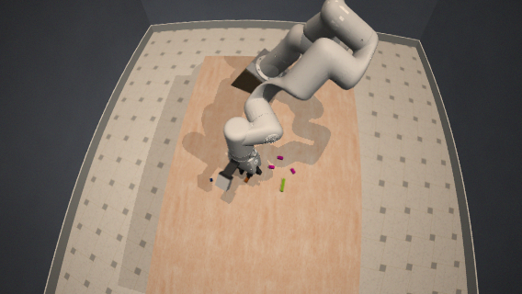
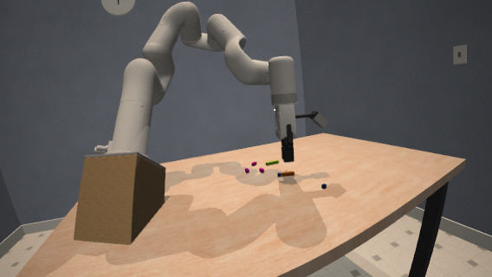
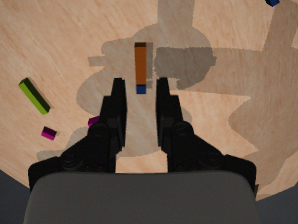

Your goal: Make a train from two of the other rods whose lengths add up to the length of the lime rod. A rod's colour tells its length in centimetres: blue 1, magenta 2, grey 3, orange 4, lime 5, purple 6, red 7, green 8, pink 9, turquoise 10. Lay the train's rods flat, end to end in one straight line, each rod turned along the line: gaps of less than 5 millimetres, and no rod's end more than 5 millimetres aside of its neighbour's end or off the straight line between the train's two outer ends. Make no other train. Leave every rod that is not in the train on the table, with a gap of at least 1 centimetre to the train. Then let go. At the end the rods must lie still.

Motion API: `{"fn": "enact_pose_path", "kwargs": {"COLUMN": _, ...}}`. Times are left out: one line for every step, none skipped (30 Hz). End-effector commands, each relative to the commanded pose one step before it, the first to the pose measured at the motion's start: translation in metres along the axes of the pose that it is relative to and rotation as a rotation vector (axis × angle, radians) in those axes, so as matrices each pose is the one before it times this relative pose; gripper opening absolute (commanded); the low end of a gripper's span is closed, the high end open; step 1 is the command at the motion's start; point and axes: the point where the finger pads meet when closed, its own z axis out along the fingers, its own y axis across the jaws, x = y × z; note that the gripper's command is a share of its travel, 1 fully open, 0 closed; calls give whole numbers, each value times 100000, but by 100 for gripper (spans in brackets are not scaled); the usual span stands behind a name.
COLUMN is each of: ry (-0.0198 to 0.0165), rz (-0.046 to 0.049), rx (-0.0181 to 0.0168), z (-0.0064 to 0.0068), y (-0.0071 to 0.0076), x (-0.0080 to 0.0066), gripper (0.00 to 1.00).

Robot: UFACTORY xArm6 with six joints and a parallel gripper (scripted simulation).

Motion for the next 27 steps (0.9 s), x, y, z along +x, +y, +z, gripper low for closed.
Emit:
{"fn": "enact_pose_path", "kwargs": {"ry": -164, "rz": -20, "rx": 91, "z": -1733, "y": -74, "x": -15, "gripper": 24}}
{"fn": "enact_pose_path", "kwargs": {"ry": 0, "rz": 0, "rx": 0, "z": -490, "y": 0, "x": 0, "gripper": 24}}
{"fn": "enact_pose_path", "kwargs": {"ry": 0, "rz": 0, "rx": 1, "z": -451, "y": 0, "x": 0, "gripper": 24}}
{"fn": "enact_pose_path", "kwargs": {"ry": 0, "rz": 0, "rx": 1, "z": -403, "y": 0, "x": 0, "gripper": 24}}
{"fn": "enact_pose_path", "kwargs": {"ry": 0, "rz": 0, "rx": -1, "z": -348, "y": 0, "x": 0, "gripper": 24}}
{"fn": "enact_pose_path", "kwargs": {"ry": 0, "rz": 0, "rx": 0, "z": -289, "y": 0, "x": 0, "gripper": 24}}
{"fn": "enact_pose_path", "kwargs": {"ry": 0, "rz": 0, "rx": 1, "z": -228, "y": 0, "x": 0, "gripper": 24}}
{"fn": "enact_pose_path", "kwargs": {"ry": 0, "rz": 0, "rx": 1, "z": -167, "y": 0, "x": 0, "gripper": 24}}
{"fn": "enact_pose_path", "kwargs": {"ry": 0, "rz": 0, "rx": -1, "z": -109, "y": 0, "x": 0, "gripper": 24}}
{"fn": "enact_pose_path", "kwargs": {"ry": 0, "rz": 0, "rx": -1, "z": -60, "y": 0, "x": 0, "gripper": 24}}
{"fn": "enact_pose_path", "kwargs": {"ry": 0, "rz": 0, "rx": -1, "z": -24, "y": 0, "x": 0, "gripper": 24}}
{"fn": "enact_pose_path", "kwargs": {"ry": 0, "rz": 0, "rx": 0, "z": -4, "y": 0, "x": 0, "gripper": 24}}
{"fn": "enact_pose_path", "kwargs": {"ry": 0, "rz": 0, "rx": 0, "z": 0, "y": 0, "x": 0, "gripper": 100}}
{"fn": "enact_pose_path", "kwargs": {"ry": 0, "rz": 0, "rx": 0, "z": 0, "y": 0, "x": 0, "gripper": 100}}
{"fn": "enact_pose_path", "kwargs": {"ry": 0, "rz": 0, "rx": 0, "z": 0, "y": 0, "x": 0, "gripper": 100}}
{"fn": "enact_pose_path", "kwargs": {"ry": 0, "rz": 0, "rx": 0, "z": 0, "y": 0, "x": 0, "gripper": 100}}
{"fn": "enact_pose_path", "kwargs": {"ry": 0, "rz": 0, "rx": 0, "z": 0, "y": 0, "x": 0, "gripper": 100}}
{"fn": "enact_pose_path", "kwargs": {"ry": 0, "rz": 0, "rx": 0, "z": 0, "y": 0, "x": 0, "gripper": 100}}
{"fn": "enact_pose_path", "kwargs": {"ry": 0, "rz": 0, "rx": 0, "z": 0, "y": 0, "x": 0, "gripper": 100}}
{"fn": "enact_pose_path", "kwargs": {"ry": 0, "rz": 0, "rx": 0, "z": 0, "y": 0, "x": 0, "gripper": 100}}
{"fn": "enact_pose_path", "kwargs": {"ry": 0, "rz": 0, "rx": 0, "z": 0, "y": 0, "x": 0, "gripper": 100}}
{"fn": "enact_pose_path", "kwargs": {"ry": 0, "rz": 0, "rx": 0, "z": 0, "y": 0, "x": 0, "gripper": 100}}
{"fn": "enact_pose_path", "kwargs": {"ry": 0, "rz": 0, "rx": 0, "z": 0, "y": 0, "x": 0, "gripper": 100}}
{"fn": "enact_pose_path", "kwargs": {"ry": 0, "rz": 0, "rx": 0, "z": 0, "y": 0, "x": 0, "gripper": 100}}
{"fn": "enact_pose_path", "kwargs": {"ry": 0, "rz": 0, "rx": 0, "z": 0, "y": 0, "x": 0, "gripper": 100}}
{"fn": "enact_pose_path", "kwargs": {"ry": 0, "rz": 0, "rx": 0, "z": 0, "y": 0, "x": 0, "gripper": 100}}
{"fn": "enact_pose_path", "kwargs": {"ry": 0, "rz": 0, "rx": 0, "z": 0, "y": 0, "x": 0, "gripper": 100}}
